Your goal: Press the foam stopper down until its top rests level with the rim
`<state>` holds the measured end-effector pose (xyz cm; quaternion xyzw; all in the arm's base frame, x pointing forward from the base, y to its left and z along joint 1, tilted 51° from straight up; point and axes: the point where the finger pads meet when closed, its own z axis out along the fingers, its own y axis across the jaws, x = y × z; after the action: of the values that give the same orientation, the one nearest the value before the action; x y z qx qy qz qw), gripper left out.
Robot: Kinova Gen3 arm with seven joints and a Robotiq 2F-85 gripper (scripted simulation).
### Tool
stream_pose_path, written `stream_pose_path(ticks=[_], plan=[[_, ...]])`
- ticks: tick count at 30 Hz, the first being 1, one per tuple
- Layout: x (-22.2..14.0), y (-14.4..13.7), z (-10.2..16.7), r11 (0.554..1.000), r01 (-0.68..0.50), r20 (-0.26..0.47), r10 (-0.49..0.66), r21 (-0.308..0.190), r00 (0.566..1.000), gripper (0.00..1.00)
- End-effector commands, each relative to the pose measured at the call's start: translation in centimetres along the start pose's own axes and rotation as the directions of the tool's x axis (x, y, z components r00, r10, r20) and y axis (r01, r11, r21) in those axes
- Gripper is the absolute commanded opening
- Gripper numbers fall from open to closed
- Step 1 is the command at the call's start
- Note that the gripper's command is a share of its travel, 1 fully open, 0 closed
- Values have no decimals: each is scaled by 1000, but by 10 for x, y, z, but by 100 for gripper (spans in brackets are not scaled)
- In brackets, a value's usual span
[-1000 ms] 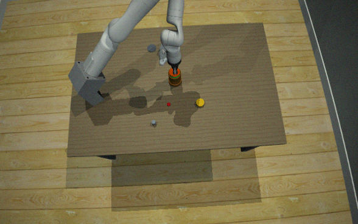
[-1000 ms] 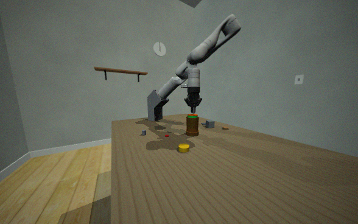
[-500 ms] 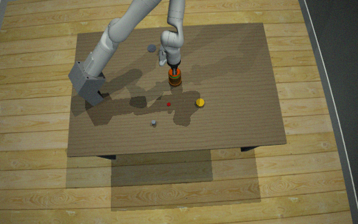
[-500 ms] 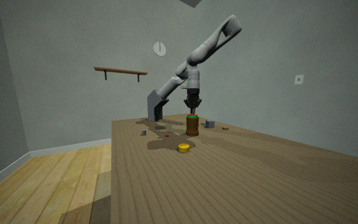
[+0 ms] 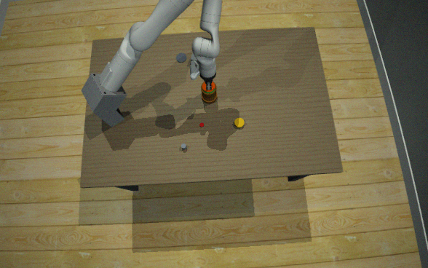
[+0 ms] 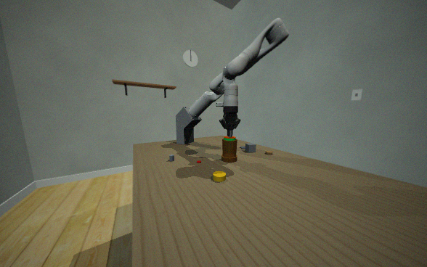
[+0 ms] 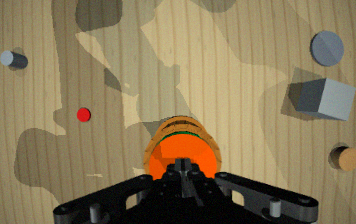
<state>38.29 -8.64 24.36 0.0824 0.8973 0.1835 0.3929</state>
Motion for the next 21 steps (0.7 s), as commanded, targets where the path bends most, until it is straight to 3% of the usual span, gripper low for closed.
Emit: stream_pose_path(ticks=[1,21], plan=[[1,0,2,1000,-1,-2,1,0,1000,0],[1,0,12,1000,-1,-2,1,0,1000,0]])
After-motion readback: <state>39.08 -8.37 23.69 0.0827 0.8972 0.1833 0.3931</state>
